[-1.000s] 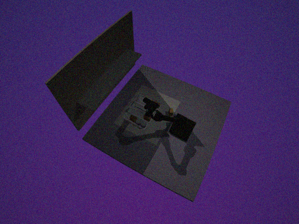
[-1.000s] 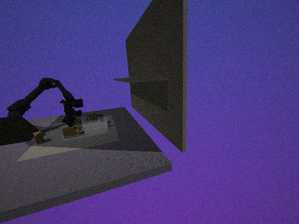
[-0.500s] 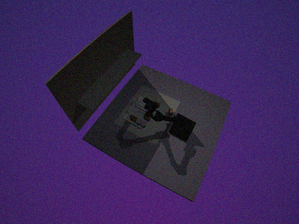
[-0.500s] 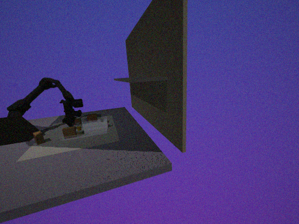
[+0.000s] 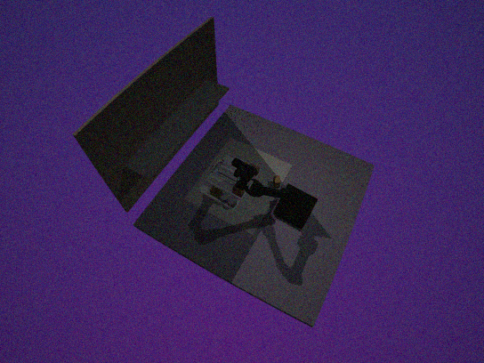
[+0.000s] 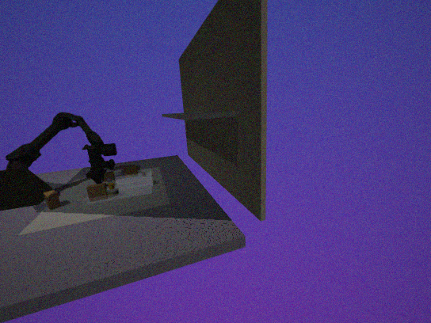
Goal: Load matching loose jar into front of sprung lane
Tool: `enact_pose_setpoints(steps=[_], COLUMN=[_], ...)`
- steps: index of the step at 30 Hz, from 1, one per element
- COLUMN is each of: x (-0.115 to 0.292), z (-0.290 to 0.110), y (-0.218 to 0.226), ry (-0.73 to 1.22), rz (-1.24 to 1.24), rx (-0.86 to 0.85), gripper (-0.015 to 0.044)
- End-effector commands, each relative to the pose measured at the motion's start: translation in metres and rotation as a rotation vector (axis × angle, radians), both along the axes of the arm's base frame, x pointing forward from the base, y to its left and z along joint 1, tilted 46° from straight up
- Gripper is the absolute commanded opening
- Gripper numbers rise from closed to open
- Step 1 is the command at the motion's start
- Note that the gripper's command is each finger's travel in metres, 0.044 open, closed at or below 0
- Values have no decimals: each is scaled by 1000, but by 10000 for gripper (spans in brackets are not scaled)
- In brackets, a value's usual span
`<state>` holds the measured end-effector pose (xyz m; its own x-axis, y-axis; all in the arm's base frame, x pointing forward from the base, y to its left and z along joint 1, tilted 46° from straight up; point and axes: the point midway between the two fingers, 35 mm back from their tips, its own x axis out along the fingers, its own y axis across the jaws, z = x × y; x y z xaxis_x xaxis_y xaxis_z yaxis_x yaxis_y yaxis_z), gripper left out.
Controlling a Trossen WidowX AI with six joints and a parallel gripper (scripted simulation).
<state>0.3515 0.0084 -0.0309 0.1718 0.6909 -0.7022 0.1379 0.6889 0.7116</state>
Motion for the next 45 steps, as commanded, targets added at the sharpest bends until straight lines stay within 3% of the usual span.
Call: enact_pose_setpoints(steps=[1, 45], x=[1, -7], z=[1, 0], y=[2, 2], ry=[-12, -12], rz=[2, 2], rx=[7, 7], gripper=[0, 0])
